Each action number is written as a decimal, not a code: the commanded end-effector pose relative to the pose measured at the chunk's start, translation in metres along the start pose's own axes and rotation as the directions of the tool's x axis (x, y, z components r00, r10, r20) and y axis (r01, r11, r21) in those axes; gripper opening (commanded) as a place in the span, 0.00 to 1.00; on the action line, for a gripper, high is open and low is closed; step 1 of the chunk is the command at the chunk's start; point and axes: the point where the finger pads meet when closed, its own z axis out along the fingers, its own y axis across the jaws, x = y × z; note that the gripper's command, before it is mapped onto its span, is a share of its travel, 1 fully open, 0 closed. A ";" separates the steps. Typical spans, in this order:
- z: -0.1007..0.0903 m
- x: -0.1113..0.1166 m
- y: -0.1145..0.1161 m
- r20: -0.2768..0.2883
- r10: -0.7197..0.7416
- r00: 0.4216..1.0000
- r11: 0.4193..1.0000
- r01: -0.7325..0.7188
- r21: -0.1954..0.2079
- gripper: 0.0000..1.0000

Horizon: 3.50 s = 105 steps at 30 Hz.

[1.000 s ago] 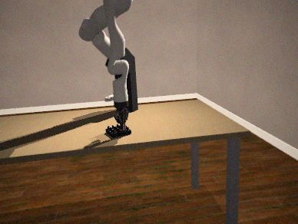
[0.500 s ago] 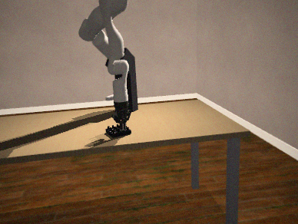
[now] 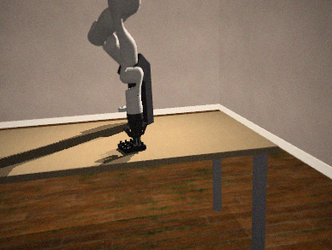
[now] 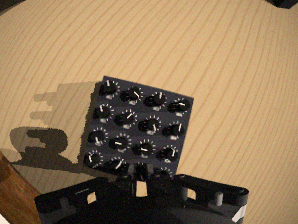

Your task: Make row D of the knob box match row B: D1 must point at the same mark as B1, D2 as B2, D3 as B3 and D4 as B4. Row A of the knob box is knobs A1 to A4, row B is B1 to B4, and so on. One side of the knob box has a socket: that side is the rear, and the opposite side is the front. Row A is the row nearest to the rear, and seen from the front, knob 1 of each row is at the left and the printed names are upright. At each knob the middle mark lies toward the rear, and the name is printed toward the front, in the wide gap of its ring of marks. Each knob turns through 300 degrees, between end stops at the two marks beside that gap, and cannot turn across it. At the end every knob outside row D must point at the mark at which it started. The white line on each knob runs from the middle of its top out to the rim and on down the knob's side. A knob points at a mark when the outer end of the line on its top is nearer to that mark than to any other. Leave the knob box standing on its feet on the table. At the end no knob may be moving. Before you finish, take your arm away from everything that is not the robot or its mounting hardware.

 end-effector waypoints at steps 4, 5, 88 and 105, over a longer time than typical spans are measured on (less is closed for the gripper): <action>0.000 0.000 -0.001 0.000 0.008 1.000 1.000 -0.008 0.001 0.08; 0.000 0.000 -0.001 0.000 0.008 1.000 1.000 -0.008 0.001 0.08; -0.058 -0.007 0.025 0.001 0.277 0.961 0.961 -0.277 0.000 0.19; -0.058 -0.007 0.025 0.001 0.277 0.961 0.961 -0.277 0.000 0.19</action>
